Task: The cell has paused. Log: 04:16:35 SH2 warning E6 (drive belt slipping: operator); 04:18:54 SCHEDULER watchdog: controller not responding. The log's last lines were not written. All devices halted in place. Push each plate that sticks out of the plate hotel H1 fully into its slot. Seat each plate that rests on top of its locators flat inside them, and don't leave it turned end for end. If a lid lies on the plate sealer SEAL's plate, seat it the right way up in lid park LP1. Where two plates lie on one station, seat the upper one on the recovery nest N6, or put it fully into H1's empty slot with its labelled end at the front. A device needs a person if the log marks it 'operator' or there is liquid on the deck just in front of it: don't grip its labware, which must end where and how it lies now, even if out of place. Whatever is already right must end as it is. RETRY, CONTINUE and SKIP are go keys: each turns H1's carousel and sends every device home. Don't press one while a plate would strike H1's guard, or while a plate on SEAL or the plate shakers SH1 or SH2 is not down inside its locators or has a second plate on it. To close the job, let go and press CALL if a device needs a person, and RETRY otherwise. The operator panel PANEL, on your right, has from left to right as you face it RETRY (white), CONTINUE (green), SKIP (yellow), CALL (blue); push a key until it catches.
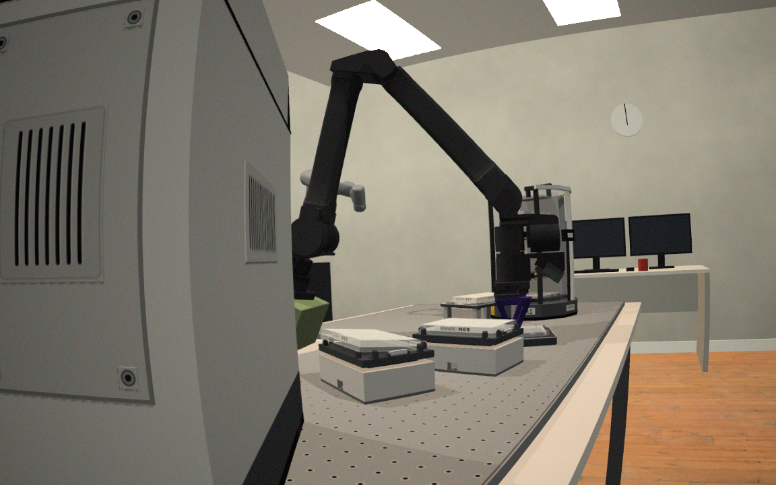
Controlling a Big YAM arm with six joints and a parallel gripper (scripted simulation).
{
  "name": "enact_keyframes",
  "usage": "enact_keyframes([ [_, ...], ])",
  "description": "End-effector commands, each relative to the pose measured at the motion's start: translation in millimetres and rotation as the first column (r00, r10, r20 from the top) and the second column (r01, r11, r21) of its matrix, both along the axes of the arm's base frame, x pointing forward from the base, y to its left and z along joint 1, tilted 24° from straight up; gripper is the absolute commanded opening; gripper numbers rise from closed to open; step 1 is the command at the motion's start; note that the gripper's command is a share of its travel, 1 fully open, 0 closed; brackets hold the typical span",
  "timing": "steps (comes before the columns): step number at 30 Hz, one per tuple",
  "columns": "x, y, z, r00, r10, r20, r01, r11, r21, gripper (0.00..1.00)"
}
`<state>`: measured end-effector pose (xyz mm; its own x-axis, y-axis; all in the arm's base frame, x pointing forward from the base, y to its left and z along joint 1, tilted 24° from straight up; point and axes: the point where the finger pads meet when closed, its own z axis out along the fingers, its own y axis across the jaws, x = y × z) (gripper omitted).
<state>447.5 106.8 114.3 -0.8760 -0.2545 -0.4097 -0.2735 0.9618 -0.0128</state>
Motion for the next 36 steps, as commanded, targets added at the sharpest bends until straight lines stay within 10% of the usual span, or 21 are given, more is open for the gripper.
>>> enact_keyframes([
  [1,-7,4,14.2,1.0,0.002,0.011,-0.002,1.0,0.005,1.0],
  [19,-9,2,73.0,0.999,0.001,0.055,-0.002,1.0,0.015,1.0],
  [36,-13,-2,54.9,1.0,0.0,0.026,0.0,1.0,0.006,1.0],
])
